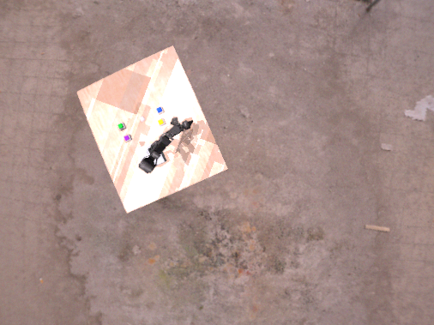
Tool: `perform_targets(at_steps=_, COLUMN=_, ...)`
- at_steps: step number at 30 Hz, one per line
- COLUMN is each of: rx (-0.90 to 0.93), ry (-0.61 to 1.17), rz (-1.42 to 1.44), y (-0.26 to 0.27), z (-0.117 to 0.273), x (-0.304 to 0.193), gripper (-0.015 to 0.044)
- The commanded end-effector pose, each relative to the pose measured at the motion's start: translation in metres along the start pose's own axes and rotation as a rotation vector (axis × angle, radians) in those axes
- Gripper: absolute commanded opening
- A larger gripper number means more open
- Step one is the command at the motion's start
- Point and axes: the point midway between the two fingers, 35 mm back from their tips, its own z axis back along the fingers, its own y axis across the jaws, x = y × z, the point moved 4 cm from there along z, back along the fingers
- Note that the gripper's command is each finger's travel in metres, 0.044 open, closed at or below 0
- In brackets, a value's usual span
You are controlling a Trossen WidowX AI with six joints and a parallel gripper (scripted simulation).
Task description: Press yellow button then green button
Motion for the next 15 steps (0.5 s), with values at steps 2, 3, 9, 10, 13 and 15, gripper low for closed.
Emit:
perform_targets(at_steps=2, rx=0.049, ry=-0.016, rz=-0.033, y=0.005, z=-0.002, x=0.006, gripper=0.0400)
perform_targets(at_steps=3, rx=0.109, ry=-0.032, rz=-0.072, y=0.010, z=-0.004, x=0.014, gripper=0.0400)
perform_targets(at_steps=9, rx=0.545, ry=-0.068, rz=-0.261, y=0.049, z=0.004, x=0.072, gripper=0.0400)
perform_targets(at_steps=10, rx=0.611, ry=-0.059, rz=-0.275, y=0.054, z=0.008, x=0.080, gripper=0.0400)
perform_targets(at_steps=13, rx=0.787, ry=-0.015, rz=-0.287, y=0.067, z=0.027, x=0.103, gripper=0.0400)
perform_targets(at_steps=15, rx=0.884, ry=0.028, rz=-0.272, y=0.072, z=0.042, x=0.115, gripper=0.0400)
